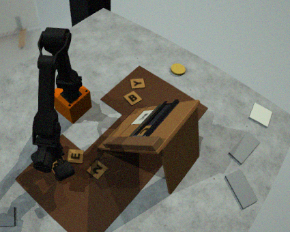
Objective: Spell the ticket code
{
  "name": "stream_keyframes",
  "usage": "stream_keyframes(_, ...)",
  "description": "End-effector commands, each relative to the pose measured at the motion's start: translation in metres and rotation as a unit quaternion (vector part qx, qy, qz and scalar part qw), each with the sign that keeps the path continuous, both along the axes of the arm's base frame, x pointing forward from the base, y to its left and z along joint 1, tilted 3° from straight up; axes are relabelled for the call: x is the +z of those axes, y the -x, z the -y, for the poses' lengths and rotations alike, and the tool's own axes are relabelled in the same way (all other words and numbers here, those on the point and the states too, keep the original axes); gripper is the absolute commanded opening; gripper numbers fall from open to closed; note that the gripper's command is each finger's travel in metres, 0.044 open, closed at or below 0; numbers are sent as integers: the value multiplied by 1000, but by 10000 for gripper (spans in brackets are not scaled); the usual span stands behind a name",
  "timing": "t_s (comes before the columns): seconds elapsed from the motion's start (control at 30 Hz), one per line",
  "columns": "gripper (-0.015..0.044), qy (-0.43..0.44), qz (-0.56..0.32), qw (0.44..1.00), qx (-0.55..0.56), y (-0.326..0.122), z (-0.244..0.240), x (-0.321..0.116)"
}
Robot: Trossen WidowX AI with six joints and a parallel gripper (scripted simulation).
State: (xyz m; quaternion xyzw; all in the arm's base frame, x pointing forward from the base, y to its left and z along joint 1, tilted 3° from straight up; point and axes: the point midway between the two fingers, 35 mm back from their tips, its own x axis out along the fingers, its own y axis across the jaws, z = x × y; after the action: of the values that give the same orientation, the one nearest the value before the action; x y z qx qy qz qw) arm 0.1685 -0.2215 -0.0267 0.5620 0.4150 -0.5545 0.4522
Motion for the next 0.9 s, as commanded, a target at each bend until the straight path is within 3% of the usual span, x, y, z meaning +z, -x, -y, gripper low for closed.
stream_keyframes(0.0, 0, 38, 14, 999, 27, -19, 6, 16)
stream_keyframes(0.87, 0, 222, 166, 950, 146, -148, -24, 139)
